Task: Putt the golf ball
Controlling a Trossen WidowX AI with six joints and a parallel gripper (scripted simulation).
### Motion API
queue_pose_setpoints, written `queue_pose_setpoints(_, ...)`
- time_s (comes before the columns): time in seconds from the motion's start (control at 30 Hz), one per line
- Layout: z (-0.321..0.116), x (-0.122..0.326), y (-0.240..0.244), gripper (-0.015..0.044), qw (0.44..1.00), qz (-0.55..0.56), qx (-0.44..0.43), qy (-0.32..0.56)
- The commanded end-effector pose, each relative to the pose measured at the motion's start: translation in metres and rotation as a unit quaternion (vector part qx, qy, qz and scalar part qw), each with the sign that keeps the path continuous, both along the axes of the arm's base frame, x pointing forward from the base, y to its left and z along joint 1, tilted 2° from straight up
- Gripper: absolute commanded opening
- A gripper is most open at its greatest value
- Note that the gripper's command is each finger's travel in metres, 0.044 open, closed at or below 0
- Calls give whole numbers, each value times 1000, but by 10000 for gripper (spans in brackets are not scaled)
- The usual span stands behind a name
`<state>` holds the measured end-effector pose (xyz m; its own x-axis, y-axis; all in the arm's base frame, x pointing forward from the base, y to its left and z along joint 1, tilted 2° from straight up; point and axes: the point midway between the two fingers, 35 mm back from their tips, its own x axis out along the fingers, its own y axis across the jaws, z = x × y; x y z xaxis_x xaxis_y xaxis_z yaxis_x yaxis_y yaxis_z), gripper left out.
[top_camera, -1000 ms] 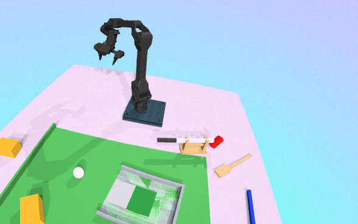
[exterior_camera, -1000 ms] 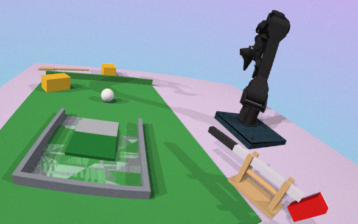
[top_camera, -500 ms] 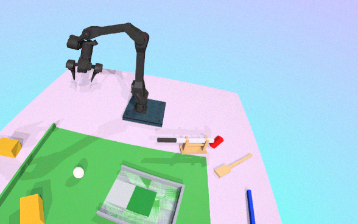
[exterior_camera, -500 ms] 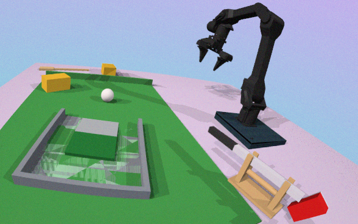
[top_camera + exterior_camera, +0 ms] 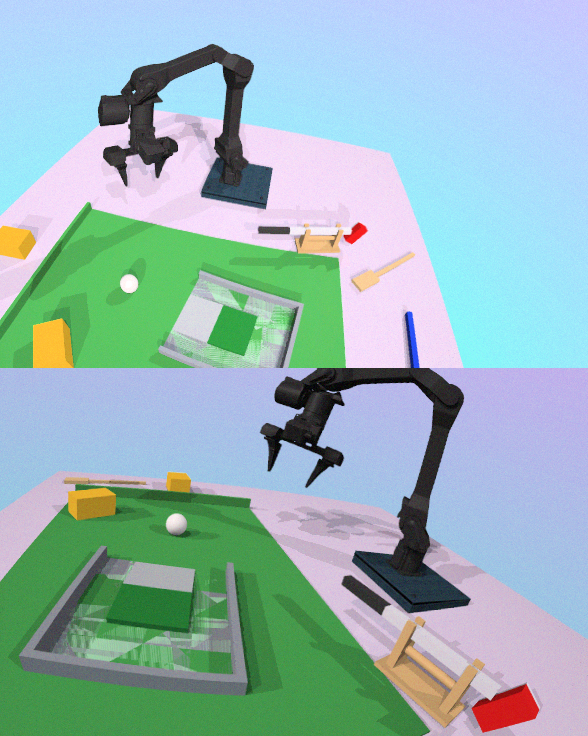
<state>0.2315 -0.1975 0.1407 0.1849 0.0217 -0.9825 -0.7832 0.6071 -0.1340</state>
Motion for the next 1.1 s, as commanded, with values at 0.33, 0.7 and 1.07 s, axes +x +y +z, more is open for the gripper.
queue_pose_setpoints(0.33, -16, 56, 179, 440, 975, 220, 36, 9)
queue_pose_setpoints(0.7, -28, 13, 332, 440, 905, 413, 85, 44)
queue_pose_setpoints(1.07, -40, 5, 348, 440, 894, 436, 90, 50)
